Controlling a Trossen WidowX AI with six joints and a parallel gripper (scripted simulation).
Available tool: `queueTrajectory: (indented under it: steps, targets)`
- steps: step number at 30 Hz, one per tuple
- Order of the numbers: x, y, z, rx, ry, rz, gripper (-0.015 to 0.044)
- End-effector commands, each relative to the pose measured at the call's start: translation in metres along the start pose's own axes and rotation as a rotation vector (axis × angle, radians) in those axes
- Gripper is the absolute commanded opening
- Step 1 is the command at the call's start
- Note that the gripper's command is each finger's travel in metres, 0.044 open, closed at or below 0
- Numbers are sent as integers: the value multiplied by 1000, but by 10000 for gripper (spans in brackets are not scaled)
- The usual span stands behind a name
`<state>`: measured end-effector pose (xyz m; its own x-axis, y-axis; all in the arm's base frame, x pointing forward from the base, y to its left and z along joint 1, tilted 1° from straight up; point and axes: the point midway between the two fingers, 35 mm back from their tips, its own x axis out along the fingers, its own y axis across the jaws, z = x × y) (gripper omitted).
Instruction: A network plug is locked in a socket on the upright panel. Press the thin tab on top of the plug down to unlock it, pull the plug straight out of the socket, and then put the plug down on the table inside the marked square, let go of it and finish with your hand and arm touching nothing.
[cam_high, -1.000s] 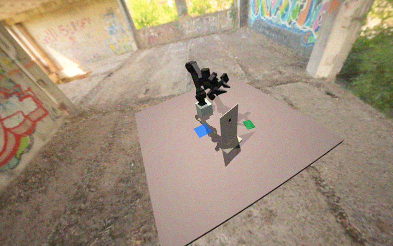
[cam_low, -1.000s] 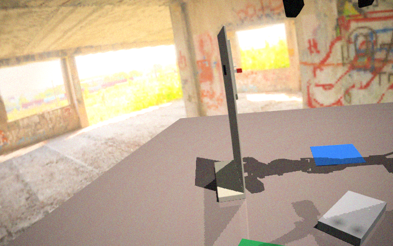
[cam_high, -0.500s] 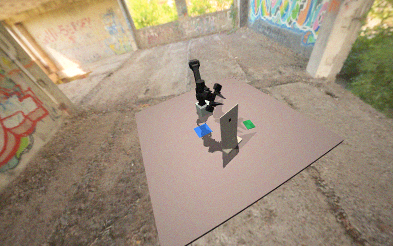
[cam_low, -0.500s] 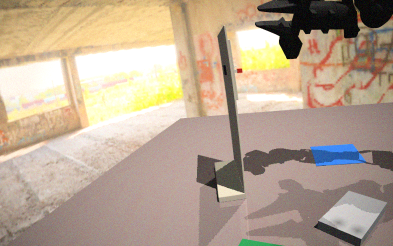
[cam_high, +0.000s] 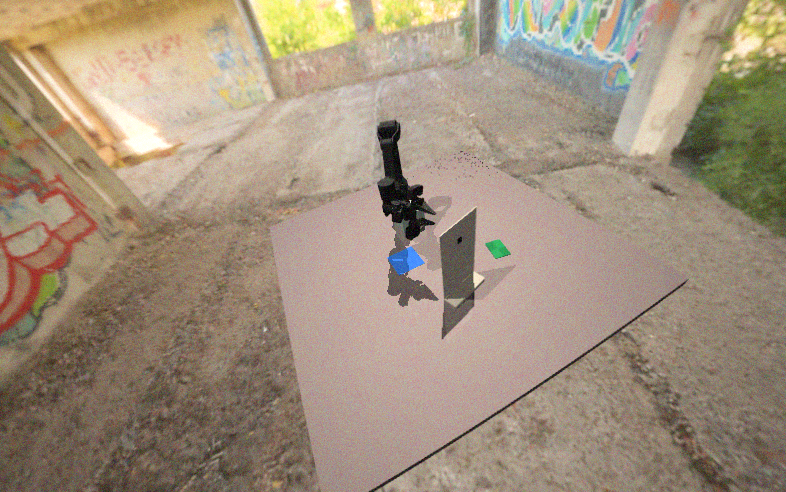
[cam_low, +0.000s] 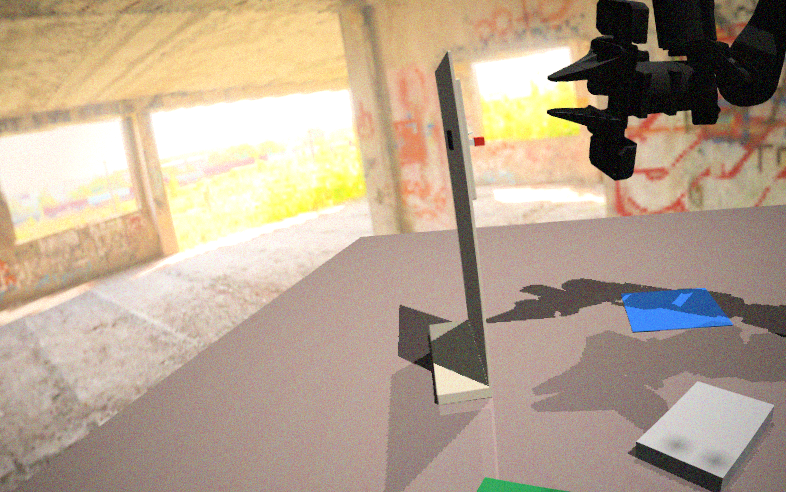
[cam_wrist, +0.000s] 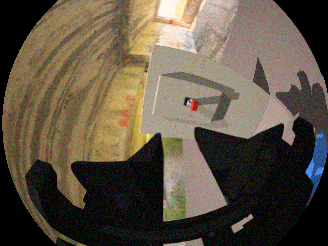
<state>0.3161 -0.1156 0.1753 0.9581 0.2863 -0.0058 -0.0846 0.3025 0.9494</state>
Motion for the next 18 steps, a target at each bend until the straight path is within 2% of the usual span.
queueTrajectory:
  steps: [1, 8, 14, 18]
  targets:
    - [-15, -17, -4, 138, 33, 1, 156]
    - [-37, -35, -10, 313, 73, 3, 156]
    - [-36, -35, -10, 313, 73, 3, 156]
    - [-20, -36, -6, 312, 73, 3, 156]
